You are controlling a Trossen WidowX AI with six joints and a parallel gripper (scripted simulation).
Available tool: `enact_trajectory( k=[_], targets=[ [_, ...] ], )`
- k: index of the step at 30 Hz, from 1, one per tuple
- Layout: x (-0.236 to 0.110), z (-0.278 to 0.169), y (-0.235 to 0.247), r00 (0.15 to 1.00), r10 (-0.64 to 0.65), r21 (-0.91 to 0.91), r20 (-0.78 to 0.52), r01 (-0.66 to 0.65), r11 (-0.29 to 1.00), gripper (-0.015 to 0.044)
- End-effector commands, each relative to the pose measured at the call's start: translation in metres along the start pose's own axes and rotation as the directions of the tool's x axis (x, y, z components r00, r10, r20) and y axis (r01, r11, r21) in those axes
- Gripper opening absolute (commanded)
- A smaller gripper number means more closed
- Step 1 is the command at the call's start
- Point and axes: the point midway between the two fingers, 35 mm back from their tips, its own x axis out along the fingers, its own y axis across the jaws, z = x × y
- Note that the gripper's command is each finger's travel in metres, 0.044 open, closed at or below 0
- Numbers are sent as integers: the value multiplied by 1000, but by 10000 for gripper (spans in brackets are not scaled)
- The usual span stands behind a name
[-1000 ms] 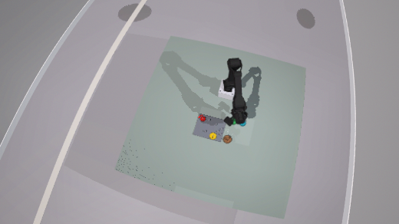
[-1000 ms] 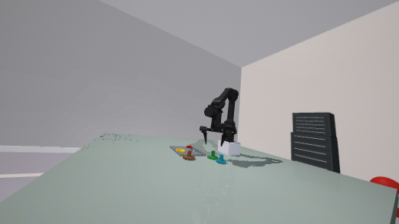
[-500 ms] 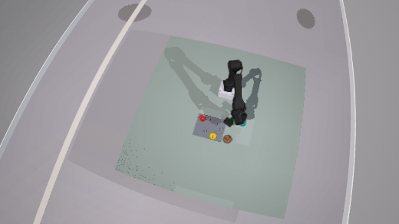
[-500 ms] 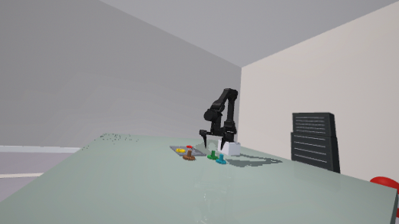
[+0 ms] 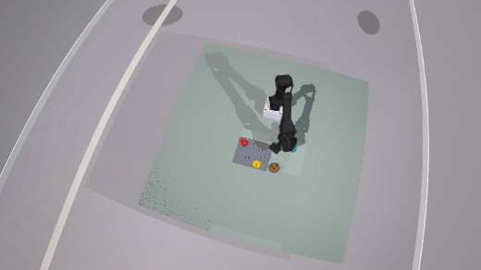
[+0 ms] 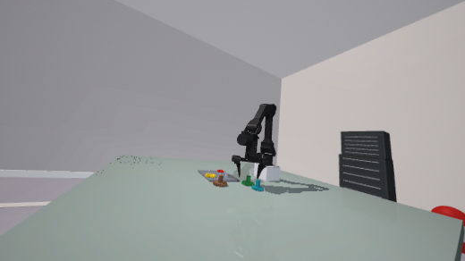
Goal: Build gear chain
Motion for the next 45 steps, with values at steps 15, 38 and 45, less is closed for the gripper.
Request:
enact_trajectory(
  k=[15,38,45],
  targets=[
    [2,0,1,1000,2,-3,2,-2,1000,66],
    [-34,8,-5,1000,2,-3,3,-2,1000,0],
    [-53,11,-6,1000,1,-3,3,-1,1000,0]
  ],
)
